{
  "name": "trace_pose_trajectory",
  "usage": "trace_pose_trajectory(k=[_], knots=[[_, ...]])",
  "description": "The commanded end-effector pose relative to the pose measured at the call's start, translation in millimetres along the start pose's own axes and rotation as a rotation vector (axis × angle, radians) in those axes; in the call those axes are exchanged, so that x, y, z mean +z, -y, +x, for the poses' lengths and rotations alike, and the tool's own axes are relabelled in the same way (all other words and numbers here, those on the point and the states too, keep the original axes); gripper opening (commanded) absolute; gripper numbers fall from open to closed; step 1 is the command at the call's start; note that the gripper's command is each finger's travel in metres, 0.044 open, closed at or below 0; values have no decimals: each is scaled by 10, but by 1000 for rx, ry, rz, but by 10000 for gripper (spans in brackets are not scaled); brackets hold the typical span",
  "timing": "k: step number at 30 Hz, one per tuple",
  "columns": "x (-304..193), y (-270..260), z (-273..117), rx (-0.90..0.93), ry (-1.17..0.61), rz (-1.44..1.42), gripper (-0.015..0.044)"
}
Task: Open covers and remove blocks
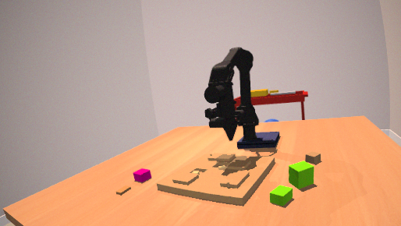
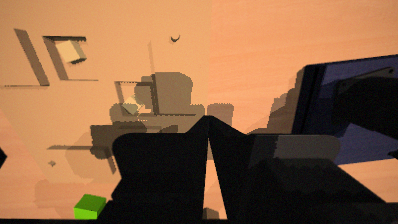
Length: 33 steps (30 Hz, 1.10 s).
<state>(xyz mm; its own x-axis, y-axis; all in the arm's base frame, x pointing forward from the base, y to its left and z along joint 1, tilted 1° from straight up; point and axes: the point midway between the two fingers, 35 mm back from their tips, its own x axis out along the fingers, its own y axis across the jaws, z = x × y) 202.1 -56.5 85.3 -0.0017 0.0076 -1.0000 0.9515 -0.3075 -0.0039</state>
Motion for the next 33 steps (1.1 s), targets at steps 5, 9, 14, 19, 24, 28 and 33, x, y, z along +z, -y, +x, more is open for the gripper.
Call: trace_pose_trajectory(k=[5, 9, 14, 19, 24, 28, 33], knots=[[-4, -1, 79, -3, -2, 4, 0], [-5, -4, 118, -3, -2, 4, 0], [-5, -6, 169, -3, -2, 4, 0], [-6, -8, 219, -3, -2, 4, 0], [-6, -8, 269, -3, -2, 4, 0], [-7, -7, 309, -3, -2, 4, 0], [-7, -5, 358, -3, -2, 4, 0]])
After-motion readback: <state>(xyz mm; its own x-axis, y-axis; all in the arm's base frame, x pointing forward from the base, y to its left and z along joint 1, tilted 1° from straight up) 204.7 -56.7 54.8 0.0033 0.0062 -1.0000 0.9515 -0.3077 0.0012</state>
